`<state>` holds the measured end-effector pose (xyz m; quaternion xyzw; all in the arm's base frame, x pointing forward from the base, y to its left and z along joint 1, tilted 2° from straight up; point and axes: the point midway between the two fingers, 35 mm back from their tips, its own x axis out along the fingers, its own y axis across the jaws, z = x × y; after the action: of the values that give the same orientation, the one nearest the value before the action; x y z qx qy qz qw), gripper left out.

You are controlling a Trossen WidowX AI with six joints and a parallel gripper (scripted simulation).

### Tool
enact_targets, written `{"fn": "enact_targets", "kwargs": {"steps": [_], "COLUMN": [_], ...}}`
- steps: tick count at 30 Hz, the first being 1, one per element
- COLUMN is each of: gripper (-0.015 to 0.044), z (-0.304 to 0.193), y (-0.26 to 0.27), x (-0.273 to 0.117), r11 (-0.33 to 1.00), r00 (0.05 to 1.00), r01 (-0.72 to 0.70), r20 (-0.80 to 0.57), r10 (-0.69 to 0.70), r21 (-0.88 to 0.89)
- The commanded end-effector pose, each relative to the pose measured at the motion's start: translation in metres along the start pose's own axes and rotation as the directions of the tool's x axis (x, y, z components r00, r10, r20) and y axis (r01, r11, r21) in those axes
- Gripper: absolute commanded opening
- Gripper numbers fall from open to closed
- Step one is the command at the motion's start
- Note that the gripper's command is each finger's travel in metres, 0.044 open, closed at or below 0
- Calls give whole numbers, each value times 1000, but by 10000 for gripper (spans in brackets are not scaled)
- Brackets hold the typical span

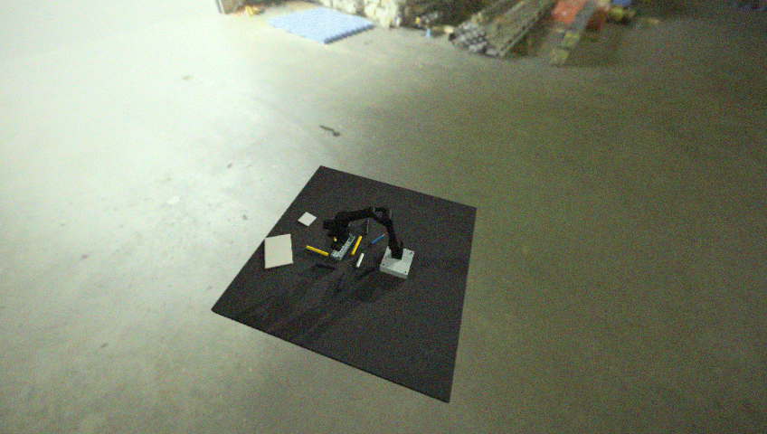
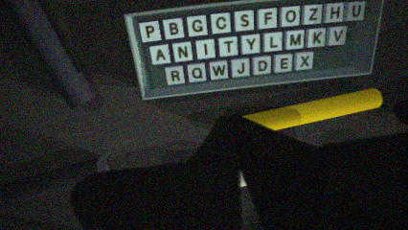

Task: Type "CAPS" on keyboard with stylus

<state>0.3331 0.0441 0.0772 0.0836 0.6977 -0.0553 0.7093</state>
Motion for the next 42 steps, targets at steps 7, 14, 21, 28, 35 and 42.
{"fn": "enact_targets", "kwargs": {"steps": [7,14,21,28,35,42], "gripper": [150,150,150,150,150,150], "z": [-20,-70,-108,-145,-146,-146], "y": [-47,-120,-157,-187,-189,-189], "x": [9,22,28,33,34,34], "r11": [911,404,-14,-378,-387,-387], "r00": [994,953,910,858,856,856], "r01": [108,201,149,18,13,13], "r20": [-17,-83,-143,-208,-210,-210], "r10": [-110,-291,-390,-469,-472,-472], "r21": [398,892,989,926,922,922]}}
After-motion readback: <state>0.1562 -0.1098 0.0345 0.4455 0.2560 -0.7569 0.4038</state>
